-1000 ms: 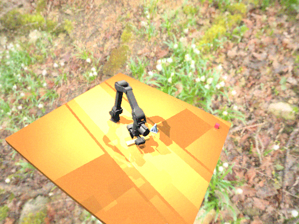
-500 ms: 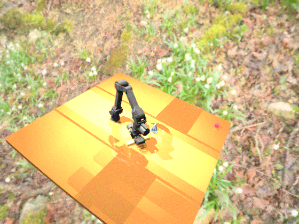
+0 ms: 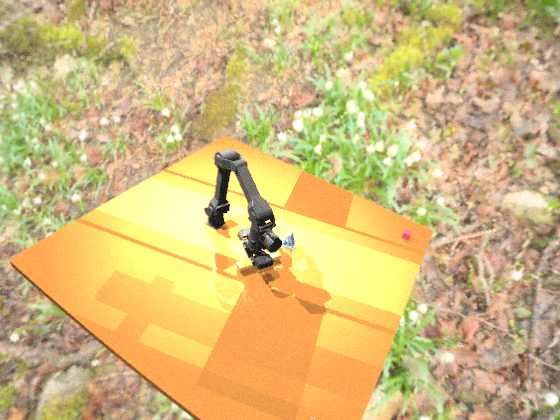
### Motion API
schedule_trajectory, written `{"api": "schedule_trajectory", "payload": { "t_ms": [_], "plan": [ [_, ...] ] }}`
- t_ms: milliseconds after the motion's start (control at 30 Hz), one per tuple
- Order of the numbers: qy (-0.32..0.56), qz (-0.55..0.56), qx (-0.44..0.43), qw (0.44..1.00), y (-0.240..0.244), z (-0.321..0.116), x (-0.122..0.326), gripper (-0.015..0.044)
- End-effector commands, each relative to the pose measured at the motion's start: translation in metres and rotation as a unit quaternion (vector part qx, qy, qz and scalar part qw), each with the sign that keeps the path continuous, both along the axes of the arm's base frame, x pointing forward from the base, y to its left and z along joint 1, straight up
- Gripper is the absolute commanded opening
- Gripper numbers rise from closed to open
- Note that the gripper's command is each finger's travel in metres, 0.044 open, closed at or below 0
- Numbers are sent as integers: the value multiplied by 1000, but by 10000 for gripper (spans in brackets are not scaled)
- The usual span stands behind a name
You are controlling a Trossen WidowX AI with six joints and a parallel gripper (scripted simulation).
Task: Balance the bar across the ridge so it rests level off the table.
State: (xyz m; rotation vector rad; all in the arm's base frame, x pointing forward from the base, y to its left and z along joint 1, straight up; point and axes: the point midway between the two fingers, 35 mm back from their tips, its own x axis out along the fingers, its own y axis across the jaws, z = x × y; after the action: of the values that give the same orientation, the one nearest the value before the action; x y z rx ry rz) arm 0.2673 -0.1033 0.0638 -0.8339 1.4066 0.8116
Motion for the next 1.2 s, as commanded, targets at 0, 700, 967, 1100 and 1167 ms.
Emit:
{"api": "schedule_trajectory", "payload": {
  "t_ms": [0,700,967,1100,1167],
  "plan": [
    [-7,0,-2,1000,-1,12,4,0],
    [-7,2,-1,1000,-1,66,3,0],
    [-8,2,0,1000,1,86,1,0],
    [-8,2,0,1000,2,97,-2,0],
    [-8,2,0,1000,2,101,-3,0]
  ]
}}
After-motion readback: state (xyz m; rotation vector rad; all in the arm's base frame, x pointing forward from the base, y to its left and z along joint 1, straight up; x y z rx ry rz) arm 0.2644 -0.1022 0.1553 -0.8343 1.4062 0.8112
